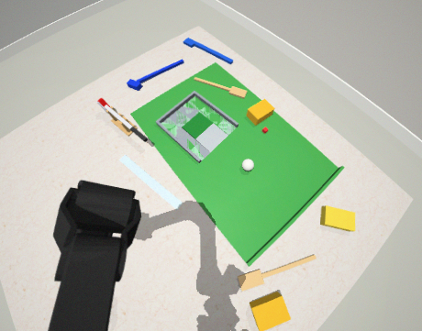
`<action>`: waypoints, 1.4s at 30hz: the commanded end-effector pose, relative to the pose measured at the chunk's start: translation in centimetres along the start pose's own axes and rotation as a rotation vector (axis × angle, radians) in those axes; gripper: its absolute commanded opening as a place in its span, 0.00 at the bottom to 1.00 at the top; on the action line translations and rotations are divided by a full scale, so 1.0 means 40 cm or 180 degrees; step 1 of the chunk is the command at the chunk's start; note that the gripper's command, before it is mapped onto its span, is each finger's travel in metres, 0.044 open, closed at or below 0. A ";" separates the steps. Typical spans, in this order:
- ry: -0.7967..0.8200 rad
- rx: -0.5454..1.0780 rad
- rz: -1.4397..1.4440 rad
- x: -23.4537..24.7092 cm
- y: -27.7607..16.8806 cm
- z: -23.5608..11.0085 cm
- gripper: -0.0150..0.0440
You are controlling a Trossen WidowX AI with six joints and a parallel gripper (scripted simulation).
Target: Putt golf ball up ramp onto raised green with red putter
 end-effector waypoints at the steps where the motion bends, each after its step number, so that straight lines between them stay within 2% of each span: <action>1: -0.0006 -0.0007 -0.0003 -0.001 0.002 0.000 0.98; 5: -0.0157 -0.0163 -0.0076 -0.035 0.040 0.000 1.00; 12: -0.0802 -0.0583 -0.0341 -0.178 0.147 -0.030 1.00; 23: -0.2104 -0.0763 -0.0779 -0.446 0.216 -0.168 1.00; 33: -0.3383 -0.0302 -0.1149 -0.668 0.156 -0.381 1.00; 42: -0.4400 0.0676 -0.1417 -0.795 0.012 -0.627 1.00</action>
Point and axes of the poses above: the point midway between the two fingers, 35 mm back from their tips, its own z axis out along the fingers, its own x axis across the jaws, y = z × x, the point moved 4 cm from there along -z, back along the fingers, and after that the axes turned 1 degree about -z, right-handed, at the moved point
